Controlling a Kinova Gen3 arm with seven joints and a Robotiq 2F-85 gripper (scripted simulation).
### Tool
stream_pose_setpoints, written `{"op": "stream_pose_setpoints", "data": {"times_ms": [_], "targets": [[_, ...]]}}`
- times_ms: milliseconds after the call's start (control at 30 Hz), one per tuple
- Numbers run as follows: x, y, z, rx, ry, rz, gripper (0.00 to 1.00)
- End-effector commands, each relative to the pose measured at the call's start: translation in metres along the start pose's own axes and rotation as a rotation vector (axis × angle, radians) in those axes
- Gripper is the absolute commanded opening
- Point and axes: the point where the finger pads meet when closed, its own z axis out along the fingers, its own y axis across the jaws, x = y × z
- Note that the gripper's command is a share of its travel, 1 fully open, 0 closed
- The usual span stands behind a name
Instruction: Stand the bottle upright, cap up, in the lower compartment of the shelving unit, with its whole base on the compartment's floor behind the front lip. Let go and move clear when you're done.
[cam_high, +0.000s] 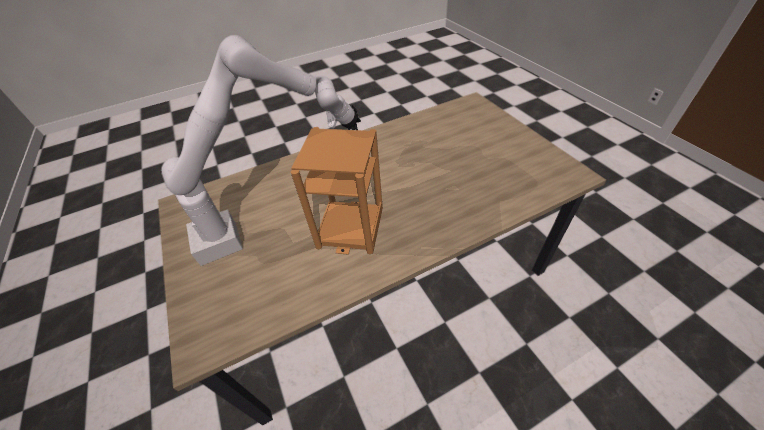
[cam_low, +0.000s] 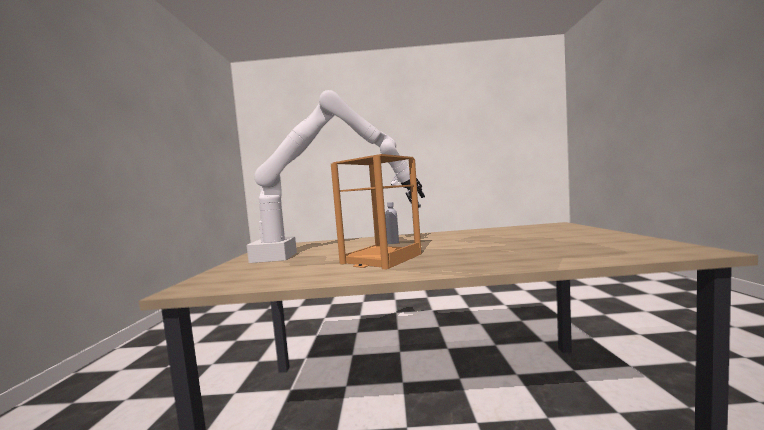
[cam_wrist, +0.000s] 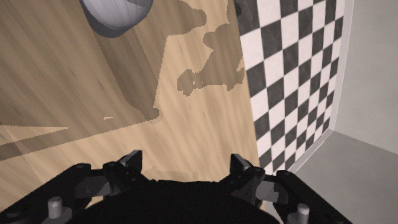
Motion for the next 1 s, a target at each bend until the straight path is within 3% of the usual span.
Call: {"op": "stream_pose_setpoints", "data": {"times_ms": [0,667,800,967], "targets": [[-0.001,0.001,-0.001,-0.002,-0.002,-0.001,1.00],[-0.002,0.004,-0.004,-0.003,-0.002,-0.001,1.00],[-0.011,0.017,-0.018,-0.009,0.001,-0.002,1.00],[-0.028,0.047,-0.056,-0.017,0.005,-0.004,1.00]]}}
